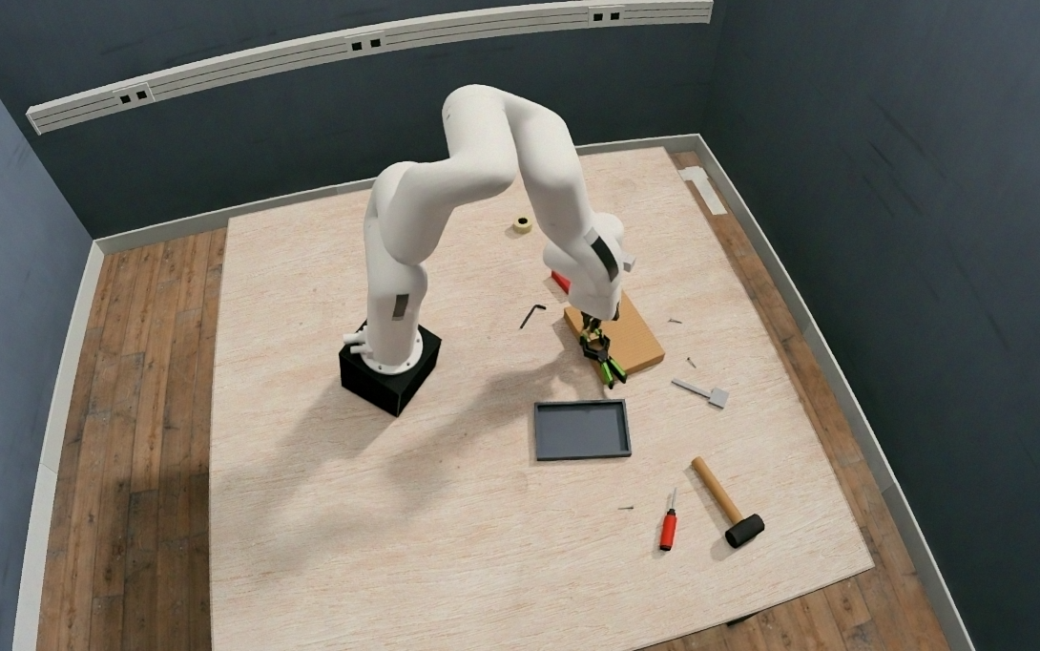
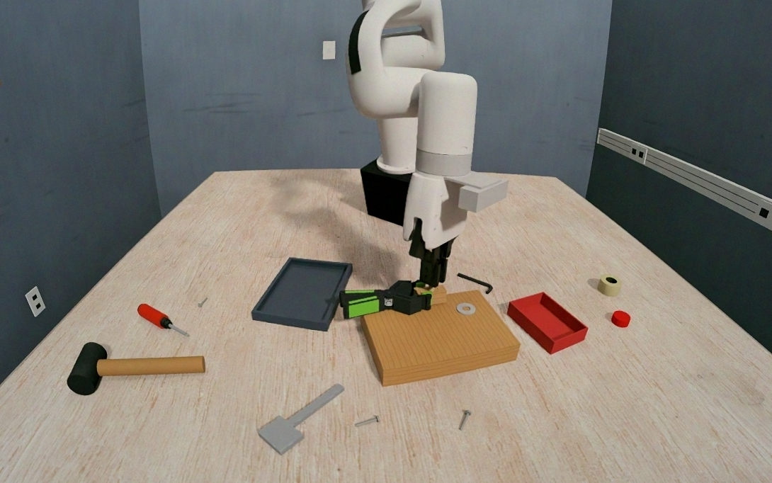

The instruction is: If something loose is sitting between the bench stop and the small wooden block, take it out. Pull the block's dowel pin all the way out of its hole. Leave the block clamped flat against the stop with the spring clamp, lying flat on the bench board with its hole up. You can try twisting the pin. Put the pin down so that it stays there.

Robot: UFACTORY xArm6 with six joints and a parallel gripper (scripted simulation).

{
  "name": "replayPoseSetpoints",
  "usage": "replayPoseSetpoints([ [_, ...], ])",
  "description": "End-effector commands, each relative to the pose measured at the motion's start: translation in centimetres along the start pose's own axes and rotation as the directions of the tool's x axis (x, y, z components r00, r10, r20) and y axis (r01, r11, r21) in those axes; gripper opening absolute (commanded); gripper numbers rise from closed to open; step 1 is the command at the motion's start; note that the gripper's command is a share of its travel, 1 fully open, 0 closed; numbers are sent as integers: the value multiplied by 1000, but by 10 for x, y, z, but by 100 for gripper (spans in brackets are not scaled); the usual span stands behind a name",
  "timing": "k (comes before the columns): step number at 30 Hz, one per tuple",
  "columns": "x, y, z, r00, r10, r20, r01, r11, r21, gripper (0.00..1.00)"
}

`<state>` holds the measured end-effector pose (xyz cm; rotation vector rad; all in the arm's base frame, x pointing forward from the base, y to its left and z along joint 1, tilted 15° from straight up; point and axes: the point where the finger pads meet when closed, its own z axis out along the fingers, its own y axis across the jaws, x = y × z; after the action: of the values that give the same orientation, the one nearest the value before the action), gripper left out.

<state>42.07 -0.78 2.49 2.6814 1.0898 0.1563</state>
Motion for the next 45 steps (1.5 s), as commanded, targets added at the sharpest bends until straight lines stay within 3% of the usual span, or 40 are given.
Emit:
replayPoseSetpoints([
  [1, 1, 1, -1, 997, -73, -4, 73, 997, 9, 0],
  [21, 1, 1, -2, 972, 236, -1, -236, 972, 10, 0],
  [33, 1, 1, -2, 916, 402, 1, -402, 916, 10, 0],
  [45, 1, 1, -2, 815, 580, 3, -580, 815, 10, 0],
])
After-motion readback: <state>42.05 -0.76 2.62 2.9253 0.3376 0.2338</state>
